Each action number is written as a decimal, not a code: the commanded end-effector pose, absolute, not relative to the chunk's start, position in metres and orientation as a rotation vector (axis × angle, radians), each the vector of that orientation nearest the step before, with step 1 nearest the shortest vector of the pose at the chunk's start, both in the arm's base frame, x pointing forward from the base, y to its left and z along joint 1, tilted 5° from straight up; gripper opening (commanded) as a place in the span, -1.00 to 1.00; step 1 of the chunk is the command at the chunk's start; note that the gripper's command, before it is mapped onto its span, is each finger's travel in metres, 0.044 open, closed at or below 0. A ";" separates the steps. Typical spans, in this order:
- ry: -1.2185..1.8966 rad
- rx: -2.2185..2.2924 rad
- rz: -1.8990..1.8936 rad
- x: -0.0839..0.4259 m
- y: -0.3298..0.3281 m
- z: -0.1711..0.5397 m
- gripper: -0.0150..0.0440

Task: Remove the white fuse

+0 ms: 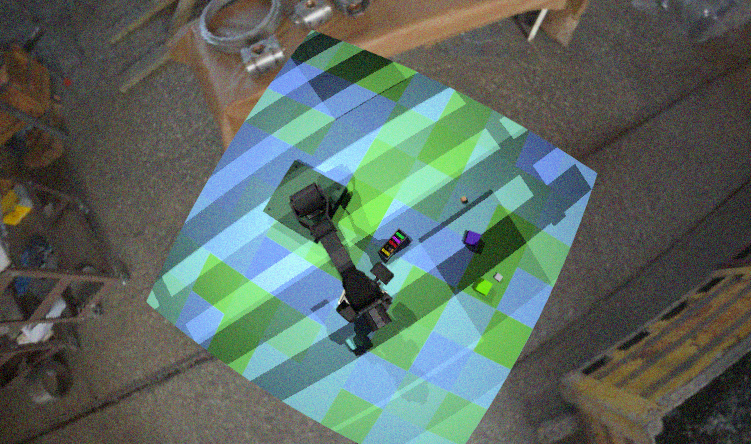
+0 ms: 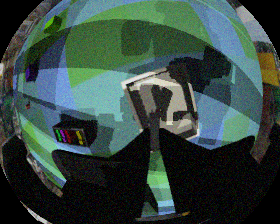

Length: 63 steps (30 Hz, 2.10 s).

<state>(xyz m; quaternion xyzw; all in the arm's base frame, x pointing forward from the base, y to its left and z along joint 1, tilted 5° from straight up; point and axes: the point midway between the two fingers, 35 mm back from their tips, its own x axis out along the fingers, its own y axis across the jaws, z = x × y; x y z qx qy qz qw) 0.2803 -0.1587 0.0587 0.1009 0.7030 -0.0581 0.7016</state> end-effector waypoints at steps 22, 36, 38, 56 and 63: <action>1.567 0.218 -0.130 0.275 -0.183 0.032 -0.49; 1.564 0.220 -0.131 0.275 -0.182 0.020 -0.31; 1.564 0.220 -0.131 0.275 -0.182 0.020 -0.14; 1.567 0.218 -0.130 0.274 -0.184 0.057 0.63; 1.569 0.225 -0.131 0.274 -0.184 0.055 0.63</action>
